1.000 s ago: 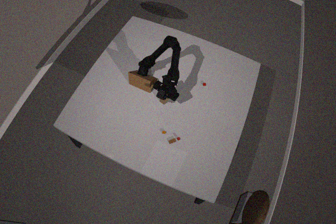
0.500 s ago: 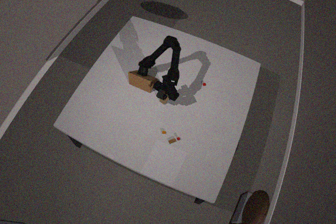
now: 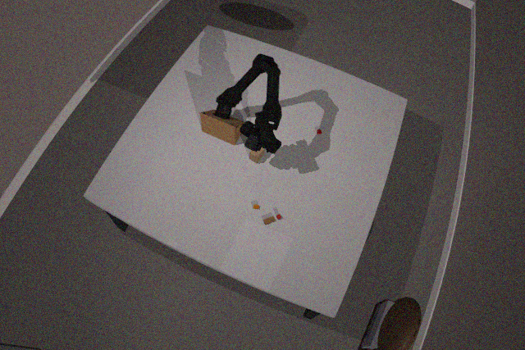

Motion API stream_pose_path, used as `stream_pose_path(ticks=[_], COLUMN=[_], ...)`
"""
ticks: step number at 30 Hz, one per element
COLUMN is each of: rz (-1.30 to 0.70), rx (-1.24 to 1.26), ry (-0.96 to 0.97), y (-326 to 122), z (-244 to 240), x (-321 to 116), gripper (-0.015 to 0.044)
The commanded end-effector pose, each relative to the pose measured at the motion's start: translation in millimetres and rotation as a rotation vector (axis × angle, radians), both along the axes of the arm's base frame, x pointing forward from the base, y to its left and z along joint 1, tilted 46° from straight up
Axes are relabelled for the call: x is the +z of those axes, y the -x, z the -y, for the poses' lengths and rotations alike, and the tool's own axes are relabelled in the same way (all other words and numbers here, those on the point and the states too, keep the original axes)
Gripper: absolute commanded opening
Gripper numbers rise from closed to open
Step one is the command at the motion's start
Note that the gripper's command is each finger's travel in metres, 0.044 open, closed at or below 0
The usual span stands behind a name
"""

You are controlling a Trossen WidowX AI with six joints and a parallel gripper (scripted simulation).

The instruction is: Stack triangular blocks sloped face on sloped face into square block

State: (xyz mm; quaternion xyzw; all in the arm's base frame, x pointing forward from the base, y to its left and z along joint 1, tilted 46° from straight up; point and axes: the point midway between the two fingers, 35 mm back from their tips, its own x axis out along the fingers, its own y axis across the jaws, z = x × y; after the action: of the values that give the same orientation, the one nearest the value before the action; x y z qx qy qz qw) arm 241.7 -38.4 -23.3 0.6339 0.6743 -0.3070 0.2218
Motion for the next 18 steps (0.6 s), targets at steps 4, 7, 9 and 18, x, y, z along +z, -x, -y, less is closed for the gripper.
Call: stream_pose_path(ticks=[4, 7, 9, 18], rz=[0.012, 0.021, 0.021, 0.021], rx=[0.004, -0.012, -0.012, -0.012], ry=[0.007, 0.013, 0.013, 0.013], y=[-1.8, -4.5, -4.5, -4.5], z=[43.5, 40.3, 40.3, 40.3], x=[44.9, 38.7, 38.7, 38.7], gripper=[0.0440, 0.0440, 0.0440, 0.0440])
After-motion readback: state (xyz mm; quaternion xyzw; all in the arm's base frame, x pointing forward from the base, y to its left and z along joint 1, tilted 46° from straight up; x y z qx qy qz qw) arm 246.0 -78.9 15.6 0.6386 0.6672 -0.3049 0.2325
